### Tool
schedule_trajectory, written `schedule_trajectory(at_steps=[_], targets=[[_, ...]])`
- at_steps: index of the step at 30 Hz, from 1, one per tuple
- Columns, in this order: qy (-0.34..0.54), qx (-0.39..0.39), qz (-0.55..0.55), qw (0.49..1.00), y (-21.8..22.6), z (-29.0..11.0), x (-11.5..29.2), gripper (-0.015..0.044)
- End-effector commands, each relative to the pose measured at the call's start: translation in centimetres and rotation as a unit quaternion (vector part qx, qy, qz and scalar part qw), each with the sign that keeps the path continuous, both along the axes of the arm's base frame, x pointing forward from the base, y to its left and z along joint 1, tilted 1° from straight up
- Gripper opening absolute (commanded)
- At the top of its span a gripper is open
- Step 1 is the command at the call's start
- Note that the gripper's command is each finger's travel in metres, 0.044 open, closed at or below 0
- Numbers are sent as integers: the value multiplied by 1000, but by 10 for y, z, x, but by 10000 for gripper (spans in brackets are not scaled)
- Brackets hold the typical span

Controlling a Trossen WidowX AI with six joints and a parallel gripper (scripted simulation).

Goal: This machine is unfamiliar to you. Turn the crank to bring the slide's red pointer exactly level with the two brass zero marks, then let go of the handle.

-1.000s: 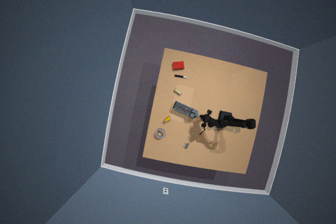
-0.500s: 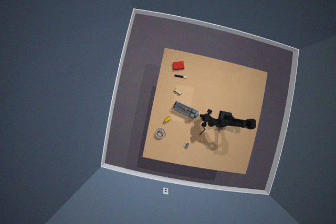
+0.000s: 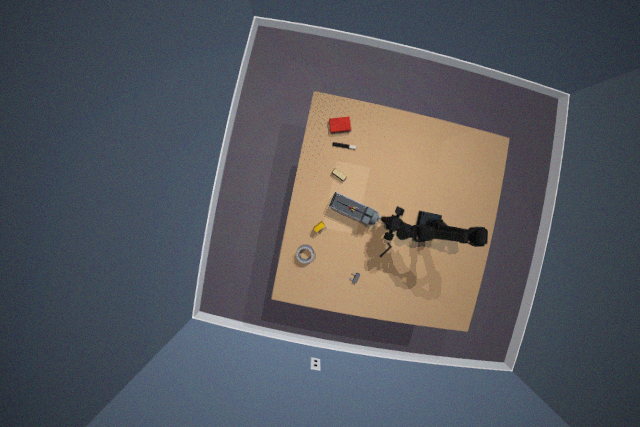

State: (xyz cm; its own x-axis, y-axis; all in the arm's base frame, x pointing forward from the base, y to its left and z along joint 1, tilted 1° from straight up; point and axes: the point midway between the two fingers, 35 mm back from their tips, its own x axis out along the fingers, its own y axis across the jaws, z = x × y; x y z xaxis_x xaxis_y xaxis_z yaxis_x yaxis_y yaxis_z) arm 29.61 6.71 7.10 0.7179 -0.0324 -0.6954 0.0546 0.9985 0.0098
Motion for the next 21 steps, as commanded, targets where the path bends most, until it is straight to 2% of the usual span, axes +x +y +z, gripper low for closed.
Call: schedule_trajectory(at_steps=[1,21], targets=[[4,-4,-7,1000,-7,-6,0,0],[4,-4,-7,1000,-13,-24,0,0]])
